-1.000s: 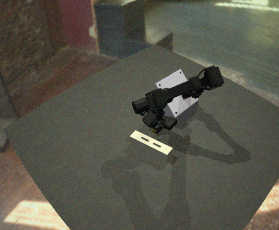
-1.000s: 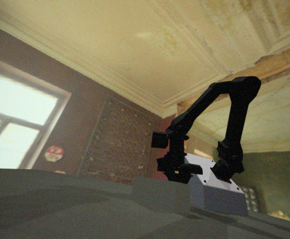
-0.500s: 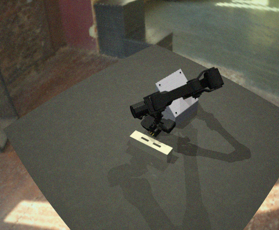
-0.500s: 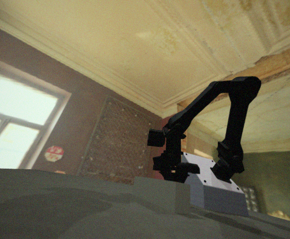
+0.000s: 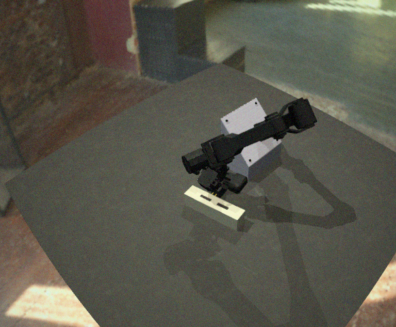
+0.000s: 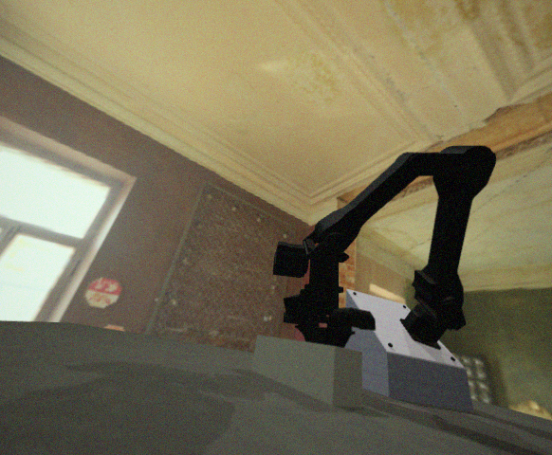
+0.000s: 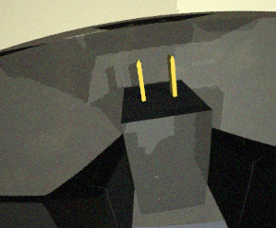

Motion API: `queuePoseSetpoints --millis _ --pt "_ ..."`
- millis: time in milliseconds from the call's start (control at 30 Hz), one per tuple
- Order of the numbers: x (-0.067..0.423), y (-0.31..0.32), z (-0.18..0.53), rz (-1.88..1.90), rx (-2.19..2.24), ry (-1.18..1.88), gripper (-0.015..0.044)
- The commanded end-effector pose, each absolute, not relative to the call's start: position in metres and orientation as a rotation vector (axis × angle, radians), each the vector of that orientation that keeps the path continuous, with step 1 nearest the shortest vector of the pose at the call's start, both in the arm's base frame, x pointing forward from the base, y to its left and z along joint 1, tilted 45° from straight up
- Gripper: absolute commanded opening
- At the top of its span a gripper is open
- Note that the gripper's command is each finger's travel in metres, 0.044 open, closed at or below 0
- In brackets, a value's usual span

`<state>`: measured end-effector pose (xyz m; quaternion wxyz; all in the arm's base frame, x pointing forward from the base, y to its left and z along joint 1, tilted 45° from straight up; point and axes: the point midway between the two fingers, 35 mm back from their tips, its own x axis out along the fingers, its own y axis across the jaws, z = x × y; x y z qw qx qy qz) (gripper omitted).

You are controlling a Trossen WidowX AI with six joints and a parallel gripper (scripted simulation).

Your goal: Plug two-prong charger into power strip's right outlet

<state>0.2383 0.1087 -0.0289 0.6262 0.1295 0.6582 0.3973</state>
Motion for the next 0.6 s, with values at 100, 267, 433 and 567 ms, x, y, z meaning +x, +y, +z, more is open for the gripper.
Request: queuePoseSetpoints --millis 100,267,433,567 --pt "0.2413 0.1098 -0.0276 0.912 0.302 1.507 0.0000" --pt "0.2413 0.1097 -0.0275 0.912 0.302 1.507 0.0000" --pt "0.2420 0.1100 -0.0273 0.912 0.302 1.507 0.0000" --pt "0.2431 0.1105 -0.0269 0.912 0.302 1.507 0.0000"
